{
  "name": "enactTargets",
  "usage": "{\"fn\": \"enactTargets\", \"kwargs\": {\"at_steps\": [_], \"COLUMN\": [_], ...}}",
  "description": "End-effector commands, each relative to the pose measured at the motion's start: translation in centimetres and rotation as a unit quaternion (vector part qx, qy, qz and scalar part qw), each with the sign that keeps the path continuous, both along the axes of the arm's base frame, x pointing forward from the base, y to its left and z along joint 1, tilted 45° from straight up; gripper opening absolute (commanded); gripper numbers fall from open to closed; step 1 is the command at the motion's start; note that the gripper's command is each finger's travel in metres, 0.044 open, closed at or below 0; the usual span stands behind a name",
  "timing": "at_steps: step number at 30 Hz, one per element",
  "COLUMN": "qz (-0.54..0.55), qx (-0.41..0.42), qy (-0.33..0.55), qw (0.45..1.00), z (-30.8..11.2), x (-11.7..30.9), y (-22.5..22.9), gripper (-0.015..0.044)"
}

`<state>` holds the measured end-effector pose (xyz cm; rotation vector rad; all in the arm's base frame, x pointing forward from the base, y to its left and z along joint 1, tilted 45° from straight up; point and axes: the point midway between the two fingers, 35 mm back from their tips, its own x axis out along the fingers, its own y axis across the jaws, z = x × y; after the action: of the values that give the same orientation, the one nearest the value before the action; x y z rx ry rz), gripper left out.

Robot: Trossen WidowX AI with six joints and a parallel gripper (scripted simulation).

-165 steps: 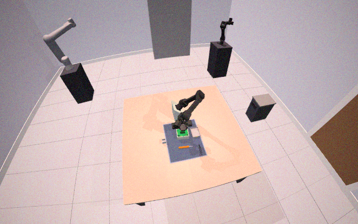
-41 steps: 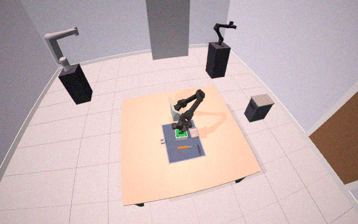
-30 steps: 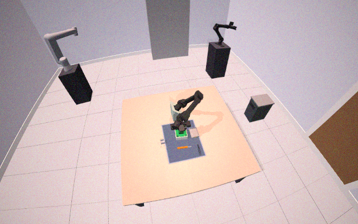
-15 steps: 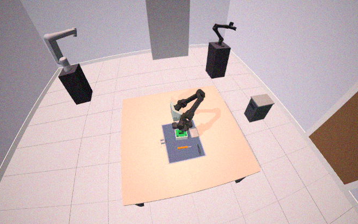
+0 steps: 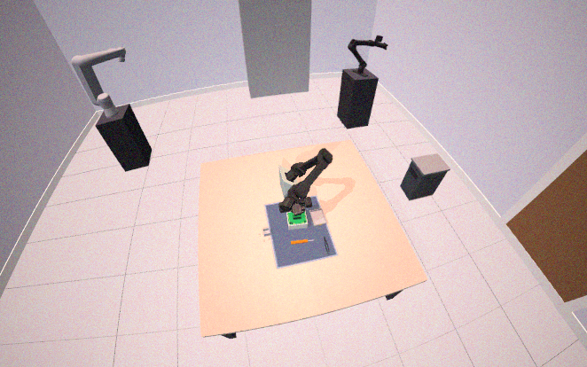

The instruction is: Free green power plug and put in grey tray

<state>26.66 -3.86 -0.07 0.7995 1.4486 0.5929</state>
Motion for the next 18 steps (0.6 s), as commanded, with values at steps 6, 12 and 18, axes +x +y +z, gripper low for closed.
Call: {"fn": "enactTargets", "kwargs": {"at_steps": [6, 12, 18], "qz": [-0.012, -0.008, -0.01], "qx": [-0.051, -0.122, -0.093], "qy": [0.011, 0.02, 0.016], "qw": [0.999, 0.992, 0.996], "z": [1.3, 2.3, 2.0], "x": [0.0, 0.1, 0.1], "y": [-0.9, -0.1, -0.5], "gripper": [0.0, 0.0, 0.0]}}
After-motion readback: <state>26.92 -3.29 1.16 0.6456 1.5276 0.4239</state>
